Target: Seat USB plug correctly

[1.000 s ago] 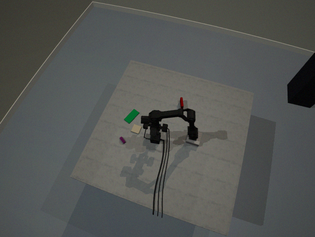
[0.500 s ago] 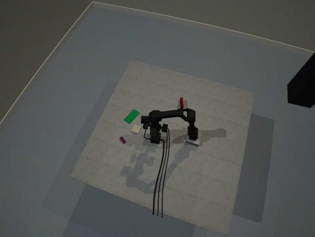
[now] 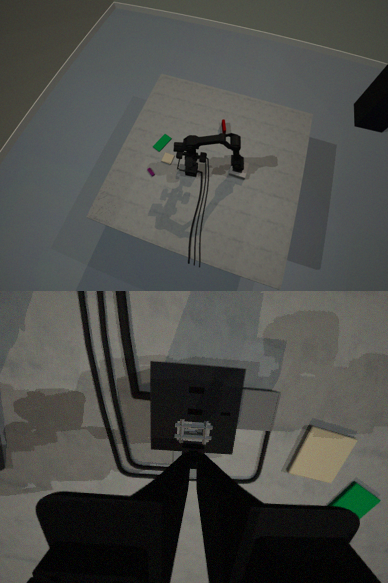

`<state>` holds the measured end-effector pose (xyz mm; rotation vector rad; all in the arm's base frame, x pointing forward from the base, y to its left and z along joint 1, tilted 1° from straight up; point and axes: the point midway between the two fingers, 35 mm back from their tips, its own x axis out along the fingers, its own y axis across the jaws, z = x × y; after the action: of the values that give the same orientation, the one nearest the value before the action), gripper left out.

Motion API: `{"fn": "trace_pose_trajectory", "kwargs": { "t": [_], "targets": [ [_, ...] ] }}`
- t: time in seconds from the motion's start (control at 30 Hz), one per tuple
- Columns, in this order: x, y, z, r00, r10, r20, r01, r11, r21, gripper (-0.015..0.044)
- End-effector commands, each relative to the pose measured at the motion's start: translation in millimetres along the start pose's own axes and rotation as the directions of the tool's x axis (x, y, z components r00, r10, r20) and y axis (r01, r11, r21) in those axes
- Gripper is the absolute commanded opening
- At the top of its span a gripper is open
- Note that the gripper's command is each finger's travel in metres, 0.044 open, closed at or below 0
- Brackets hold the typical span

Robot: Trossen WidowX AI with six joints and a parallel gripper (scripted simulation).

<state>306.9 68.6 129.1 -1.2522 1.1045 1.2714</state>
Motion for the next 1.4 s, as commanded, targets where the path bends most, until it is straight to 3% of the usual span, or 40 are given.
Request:
{"fn": "trace_pose_trajectory", "kwargs": {
  "t": [0.0,1.37],
  "targets": [
    [0.4,-0.2,0.7,1.000,-0.001,0.007,0.002,1.000,-0.004,0.0000],
    [5.4,-0.1,3.4,0.999,-0.001,0.041,0.001,1.000,-0.006,0.0000]
  ]
}}
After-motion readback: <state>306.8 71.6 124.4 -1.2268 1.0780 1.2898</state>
